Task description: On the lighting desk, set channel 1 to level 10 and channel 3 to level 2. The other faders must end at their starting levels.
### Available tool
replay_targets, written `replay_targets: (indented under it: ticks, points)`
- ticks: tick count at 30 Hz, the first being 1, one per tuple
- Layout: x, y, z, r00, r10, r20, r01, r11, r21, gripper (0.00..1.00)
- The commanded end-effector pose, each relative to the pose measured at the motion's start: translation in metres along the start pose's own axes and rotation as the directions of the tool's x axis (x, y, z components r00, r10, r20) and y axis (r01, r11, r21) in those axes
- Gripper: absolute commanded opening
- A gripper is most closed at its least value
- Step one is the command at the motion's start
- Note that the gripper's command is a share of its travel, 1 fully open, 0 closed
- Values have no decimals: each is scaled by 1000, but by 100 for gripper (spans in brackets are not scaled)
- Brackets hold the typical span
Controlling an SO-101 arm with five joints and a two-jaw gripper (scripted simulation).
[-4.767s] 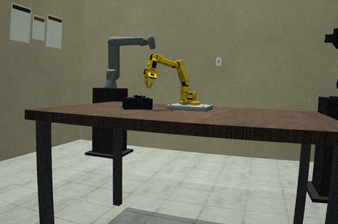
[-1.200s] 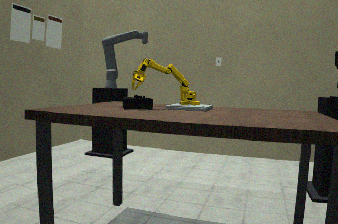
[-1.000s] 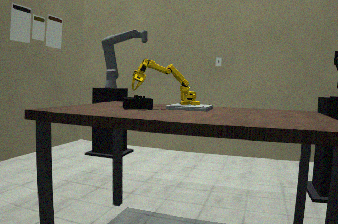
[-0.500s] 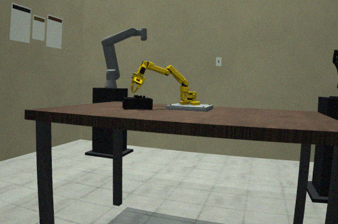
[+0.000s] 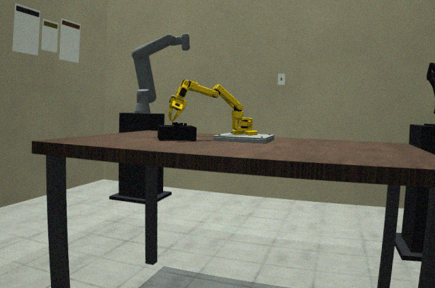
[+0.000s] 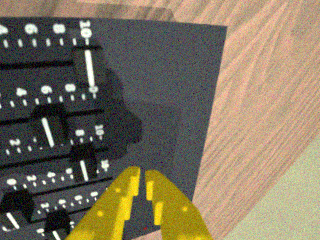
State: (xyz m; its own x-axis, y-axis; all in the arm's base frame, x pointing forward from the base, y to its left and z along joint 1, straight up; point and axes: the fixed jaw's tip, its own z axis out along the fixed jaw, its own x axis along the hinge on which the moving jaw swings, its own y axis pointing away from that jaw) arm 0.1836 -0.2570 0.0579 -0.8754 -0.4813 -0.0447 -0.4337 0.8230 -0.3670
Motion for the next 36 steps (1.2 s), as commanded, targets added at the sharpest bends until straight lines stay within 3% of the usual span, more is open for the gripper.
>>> replay_targets:
  ticks: [1, 18, 36]
  points:
    - [3, 0, 4, 1000, -1, -3, 1, 1000, -7, 0]
    - [3, 2, 6, 1000, -1, -4, 1, 1000, -15, 0]
    - [3, 6, 18, 1000, -3, -6, 2, 999, -36, 0]
